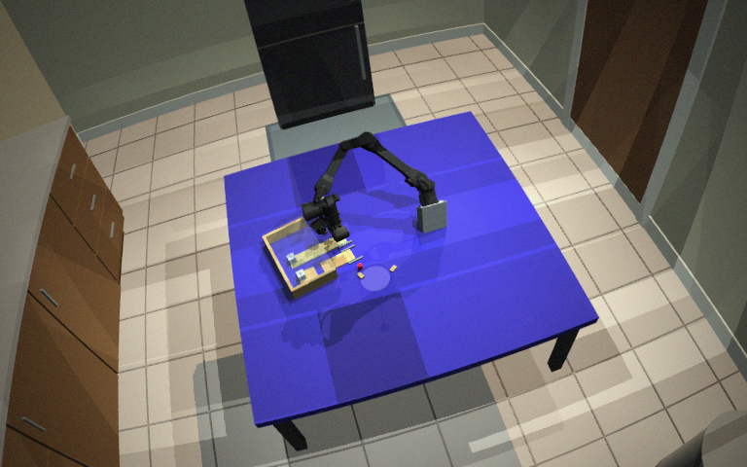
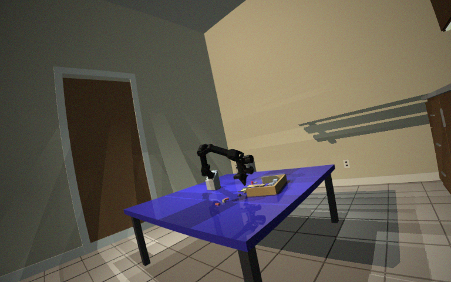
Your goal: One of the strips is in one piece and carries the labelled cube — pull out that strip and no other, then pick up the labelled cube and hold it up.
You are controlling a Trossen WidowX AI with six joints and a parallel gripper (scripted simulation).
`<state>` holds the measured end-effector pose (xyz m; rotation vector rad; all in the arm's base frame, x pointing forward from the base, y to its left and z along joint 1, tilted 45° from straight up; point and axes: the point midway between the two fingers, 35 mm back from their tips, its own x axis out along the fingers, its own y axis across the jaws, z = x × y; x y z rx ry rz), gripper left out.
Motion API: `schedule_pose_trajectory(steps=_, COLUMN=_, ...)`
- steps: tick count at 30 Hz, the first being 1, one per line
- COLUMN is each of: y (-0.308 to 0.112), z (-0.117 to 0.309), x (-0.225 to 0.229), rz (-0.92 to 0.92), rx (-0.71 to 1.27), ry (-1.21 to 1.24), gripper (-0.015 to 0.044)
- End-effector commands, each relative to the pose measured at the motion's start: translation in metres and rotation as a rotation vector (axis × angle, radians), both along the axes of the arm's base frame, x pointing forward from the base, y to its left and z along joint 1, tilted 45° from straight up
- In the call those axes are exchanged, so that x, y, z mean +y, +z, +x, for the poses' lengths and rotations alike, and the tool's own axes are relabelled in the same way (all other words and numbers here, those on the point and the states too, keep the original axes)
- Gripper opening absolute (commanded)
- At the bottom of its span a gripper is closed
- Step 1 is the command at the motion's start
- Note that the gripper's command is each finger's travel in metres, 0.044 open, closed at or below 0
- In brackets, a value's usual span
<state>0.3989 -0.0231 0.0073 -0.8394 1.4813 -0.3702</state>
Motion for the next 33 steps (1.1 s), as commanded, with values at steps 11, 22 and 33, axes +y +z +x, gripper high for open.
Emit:
schedule_pose_trajectory(steps=11, y=-0.018, z=-0.001, x=-0.017, rz=-0.006, rx=0.006, ry=0.003, gripper=0.0000)
schedule_pose_trajectory(steps=22, y=-0.022, z=-0.002, x=-0.021, rz=-0.007, rx=0.006, ry=0.003, gripper=0.0000)
schedule_pose_trajectory(steps=33, y=-0.022, z=-0.002, x=-0.021, rz=-0.007, rx=0.006, ry=0.003, gripper=0.0000)
